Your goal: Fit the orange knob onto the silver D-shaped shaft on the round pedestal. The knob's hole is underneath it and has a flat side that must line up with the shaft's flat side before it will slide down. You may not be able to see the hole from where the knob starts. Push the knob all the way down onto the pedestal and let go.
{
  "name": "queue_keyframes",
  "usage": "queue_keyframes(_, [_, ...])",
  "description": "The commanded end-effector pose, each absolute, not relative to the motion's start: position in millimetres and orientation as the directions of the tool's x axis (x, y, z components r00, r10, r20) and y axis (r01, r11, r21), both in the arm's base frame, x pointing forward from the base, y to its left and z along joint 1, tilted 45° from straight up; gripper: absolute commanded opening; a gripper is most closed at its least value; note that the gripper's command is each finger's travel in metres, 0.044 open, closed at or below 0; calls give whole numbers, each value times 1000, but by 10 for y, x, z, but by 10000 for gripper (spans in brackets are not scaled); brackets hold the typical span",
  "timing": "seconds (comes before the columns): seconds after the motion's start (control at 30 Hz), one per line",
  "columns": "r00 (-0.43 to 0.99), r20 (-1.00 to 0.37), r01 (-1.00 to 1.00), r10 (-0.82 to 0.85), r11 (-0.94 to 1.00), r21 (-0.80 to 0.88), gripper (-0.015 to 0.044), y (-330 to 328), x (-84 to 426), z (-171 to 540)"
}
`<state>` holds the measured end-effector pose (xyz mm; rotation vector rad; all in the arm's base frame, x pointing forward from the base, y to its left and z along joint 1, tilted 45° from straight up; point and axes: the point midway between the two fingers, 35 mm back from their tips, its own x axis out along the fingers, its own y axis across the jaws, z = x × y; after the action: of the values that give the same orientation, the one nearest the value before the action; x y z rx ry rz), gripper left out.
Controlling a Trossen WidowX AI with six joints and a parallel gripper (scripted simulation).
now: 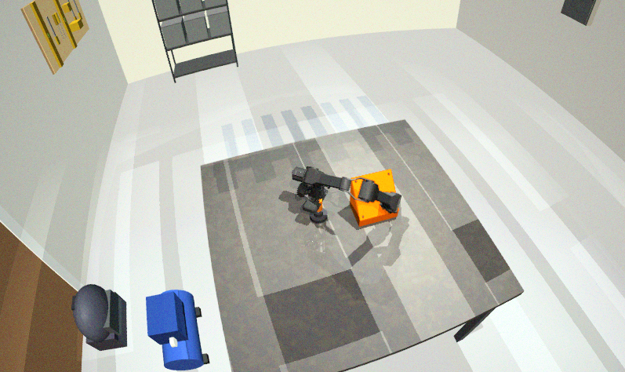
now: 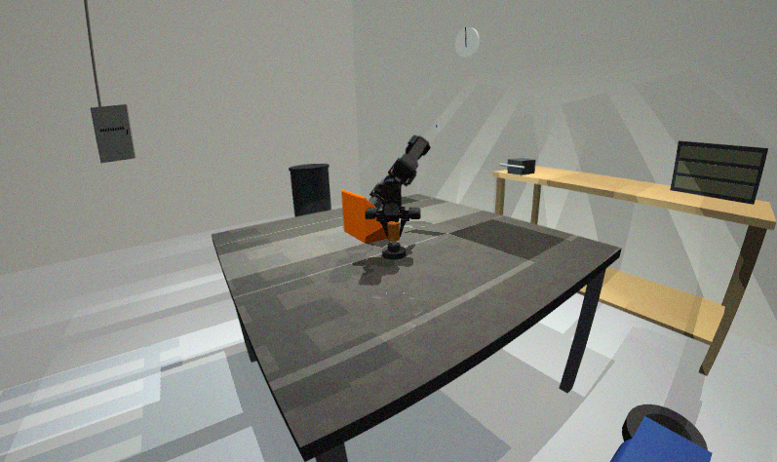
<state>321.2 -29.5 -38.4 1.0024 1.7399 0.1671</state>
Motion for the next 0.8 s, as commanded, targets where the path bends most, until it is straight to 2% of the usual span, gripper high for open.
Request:
queue_keyframes(0.0, [-73, -720, 542, 690, 633, 552, 0, -313, 3222, -356])
queue_keyframes(0.13, [-73, -720, 563, 690, 624, 541, 0, -320, 3225, -349])
queue_keyframes(0.33, [-73, -720, 704, 690, 547, 453, 0, -321, 3220, -363])
queue_keyframes(0.77, [-73, -720, 704, 690, 547, 453, 0, -285, 3218, -389])
